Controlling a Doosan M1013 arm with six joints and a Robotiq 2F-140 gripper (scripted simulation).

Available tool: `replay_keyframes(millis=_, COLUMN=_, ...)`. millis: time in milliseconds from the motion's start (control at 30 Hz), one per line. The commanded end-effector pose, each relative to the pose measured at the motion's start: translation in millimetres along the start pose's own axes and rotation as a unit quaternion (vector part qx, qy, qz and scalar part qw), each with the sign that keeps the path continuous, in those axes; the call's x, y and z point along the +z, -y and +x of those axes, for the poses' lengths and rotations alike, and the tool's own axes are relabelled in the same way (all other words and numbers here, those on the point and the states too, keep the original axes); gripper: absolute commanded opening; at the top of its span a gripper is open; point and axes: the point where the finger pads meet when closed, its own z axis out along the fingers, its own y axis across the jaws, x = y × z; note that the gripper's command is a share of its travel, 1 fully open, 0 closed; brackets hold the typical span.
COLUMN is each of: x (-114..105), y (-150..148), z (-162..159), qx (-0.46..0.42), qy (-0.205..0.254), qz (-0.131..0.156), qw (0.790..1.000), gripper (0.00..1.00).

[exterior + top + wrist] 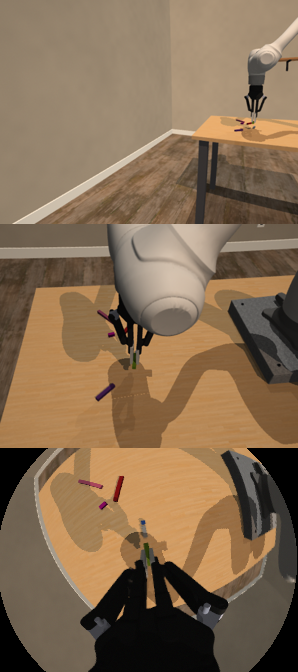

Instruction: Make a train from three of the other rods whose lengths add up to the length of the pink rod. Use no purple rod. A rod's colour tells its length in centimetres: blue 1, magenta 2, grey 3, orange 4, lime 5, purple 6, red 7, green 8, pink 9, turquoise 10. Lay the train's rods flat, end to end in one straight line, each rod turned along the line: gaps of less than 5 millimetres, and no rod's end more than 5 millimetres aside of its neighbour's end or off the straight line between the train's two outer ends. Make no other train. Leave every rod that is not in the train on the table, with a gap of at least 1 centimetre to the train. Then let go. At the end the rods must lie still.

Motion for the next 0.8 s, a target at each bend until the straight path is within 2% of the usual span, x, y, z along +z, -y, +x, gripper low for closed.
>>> replay_keyframes(millis=0, x=19, y=-4, z=1, qx=0.0, qy=-0.002, qz=-0.005, qw=1.0, gripper=0.03)
replay_keyframes(millis=267, x=35, y=-4, z=1, qx=0.0, qy=-0.002, qz=-0.005, qw=1.0, gripper=0.03)
replay_keyframes(millis=767, x=36, y=-4, z=1, qx=0.0, qy=-0.002, qz=-0.005, qw=1.0, gripper=0.03)
